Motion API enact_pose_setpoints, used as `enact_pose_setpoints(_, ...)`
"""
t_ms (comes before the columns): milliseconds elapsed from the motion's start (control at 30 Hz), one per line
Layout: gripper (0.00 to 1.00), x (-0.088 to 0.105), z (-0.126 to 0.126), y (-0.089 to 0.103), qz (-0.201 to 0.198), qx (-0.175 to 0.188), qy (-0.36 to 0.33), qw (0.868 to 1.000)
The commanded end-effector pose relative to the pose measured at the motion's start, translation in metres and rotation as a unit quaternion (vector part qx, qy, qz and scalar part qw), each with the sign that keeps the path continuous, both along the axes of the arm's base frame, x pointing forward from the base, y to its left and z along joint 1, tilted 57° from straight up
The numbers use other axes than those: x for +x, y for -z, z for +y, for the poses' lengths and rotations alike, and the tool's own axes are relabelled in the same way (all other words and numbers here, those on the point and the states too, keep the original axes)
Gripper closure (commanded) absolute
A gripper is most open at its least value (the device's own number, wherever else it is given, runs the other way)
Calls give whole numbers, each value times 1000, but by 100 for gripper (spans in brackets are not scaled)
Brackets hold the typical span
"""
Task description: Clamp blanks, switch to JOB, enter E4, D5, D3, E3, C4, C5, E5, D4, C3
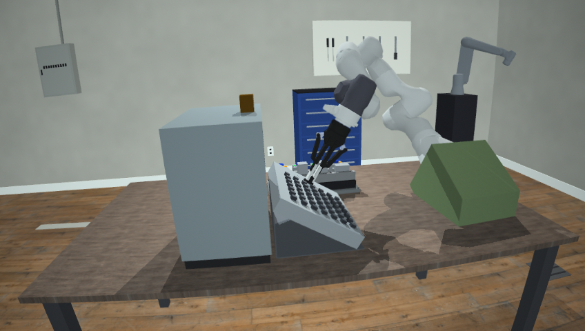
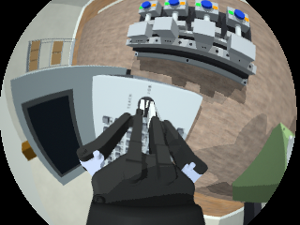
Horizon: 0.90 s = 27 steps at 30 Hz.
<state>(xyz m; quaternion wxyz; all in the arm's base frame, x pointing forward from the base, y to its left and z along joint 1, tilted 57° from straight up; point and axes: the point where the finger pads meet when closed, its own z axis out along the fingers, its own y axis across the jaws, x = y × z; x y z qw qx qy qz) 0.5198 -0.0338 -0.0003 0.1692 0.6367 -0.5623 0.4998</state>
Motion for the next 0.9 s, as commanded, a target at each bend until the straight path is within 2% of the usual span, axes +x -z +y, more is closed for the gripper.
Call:
enact_pose_setpoints(0,100,0,-1,0,-14,6,7,1000)
enact_pose_setpoints(100,100,0,-1,0,-14,6,7,1000)
enact_pose_setpoints(133,67,0,-1,0,-14,6,7,1000)
enact_pose_setpoints(867,67,0,-1,0,-14,6,7,1000)
